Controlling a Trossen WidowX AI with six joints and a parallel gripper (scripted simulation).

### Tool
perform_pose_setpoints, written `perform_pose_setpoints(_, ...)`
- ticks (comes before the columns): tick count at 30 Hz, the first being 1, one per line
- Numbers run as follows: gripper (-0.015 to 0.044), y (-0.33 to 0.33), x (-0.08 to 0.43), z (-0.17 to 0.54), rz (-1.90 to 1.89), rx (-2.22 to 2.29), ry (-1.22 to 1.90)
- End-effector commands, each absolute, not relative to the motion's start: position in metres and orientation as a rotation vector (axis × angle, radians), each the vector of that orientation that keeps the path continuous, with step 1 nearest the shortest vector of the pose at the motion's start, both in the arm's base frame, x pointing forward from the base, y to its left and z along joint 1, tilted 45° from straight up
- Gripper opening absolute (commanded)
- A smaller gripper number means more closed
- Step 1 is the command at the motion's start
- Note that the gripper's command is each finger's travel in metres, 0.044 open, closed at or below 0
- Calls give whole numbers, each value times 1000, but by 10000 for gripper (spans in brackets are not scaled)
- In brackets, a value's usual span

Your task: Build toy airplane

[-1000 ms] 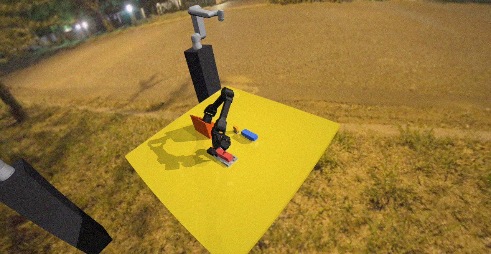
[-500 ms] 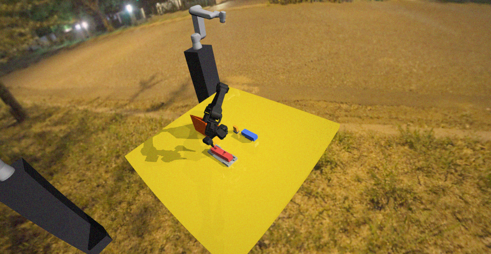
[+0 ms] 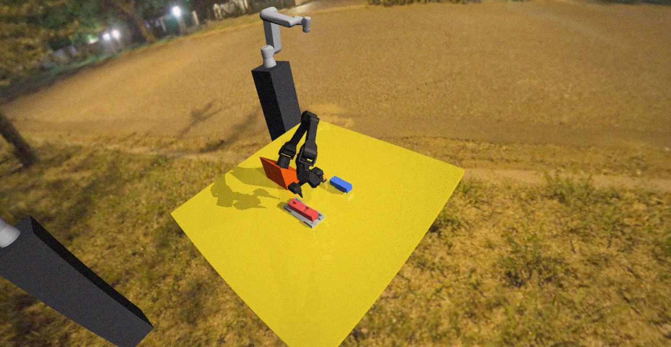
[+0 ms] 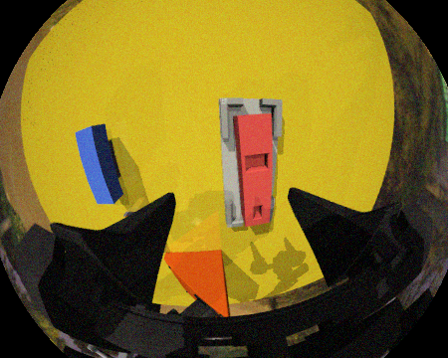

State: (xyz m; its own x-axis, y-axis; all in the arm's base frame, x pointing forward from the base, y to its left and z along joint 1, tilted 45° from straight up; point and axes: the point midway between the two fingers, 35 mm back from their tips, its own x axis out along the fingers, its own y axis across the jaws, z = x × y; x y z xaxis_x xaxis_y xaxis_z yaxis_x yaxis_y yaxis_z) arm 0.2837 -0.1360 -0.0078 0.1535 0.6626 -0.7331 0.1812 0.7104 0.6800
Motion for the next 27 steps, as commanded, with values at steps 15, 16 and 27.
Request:
perform_pose_setpoints(15, 440, 15, 326, 134, 452, 763, 1385)
perform_pose_setpoints(16, 440, 16, 327, 132, 452, 763, 1385)
perform_pose_setpoints(27, 440, 52, 334, 97, 454, 764, 1383)
